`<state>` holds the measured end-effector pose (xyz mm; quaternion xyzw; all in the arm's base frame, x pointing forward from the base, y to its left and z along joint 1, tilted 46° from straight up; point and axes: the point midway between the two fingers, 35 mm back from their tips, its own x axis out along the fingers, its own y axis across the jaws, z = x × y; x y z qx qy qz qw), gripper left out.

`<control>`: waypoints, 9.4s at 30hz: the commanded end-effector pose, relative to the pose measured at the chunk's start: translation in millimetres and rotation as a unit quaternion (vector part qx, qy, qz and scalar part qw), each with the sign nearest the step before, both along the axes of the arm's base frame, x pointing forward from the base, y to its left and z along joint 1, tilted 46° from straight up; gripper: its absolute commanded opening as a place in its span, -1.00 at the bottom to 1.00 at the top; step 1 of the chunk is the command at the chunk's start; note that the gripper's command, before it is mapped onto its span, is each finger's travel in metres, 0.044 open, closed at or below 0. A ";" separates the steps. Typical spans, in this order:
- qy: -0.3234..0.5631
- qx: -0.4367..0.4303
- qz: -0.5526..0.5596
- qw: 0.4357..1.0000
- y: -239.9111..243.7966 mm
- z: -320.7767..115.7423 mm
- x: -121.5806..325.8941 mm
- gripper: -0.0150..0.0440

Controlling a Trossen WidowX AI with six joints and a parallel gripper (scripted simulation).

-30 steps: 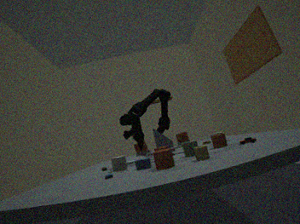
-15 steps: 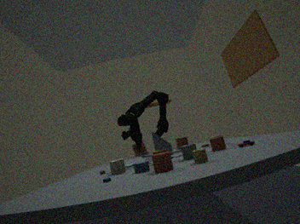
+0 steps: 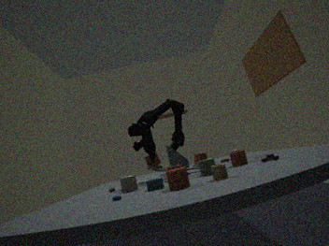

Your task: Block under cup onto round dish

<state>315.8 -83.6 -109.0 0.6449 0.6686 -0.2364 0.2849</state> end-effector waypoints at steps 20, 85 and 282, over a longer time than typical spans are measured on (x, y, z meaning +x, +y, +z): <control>-0.012 -0.018 -0.003 1.000 -34.0 22.3 2.6 -0.49; -0.004 -0.010 -0.002 1.000 -49.8 43.5 -4.6 -0.49; -0.246 -0.017 0.226 0.942 -11.8 20.1 -0.2 -0.49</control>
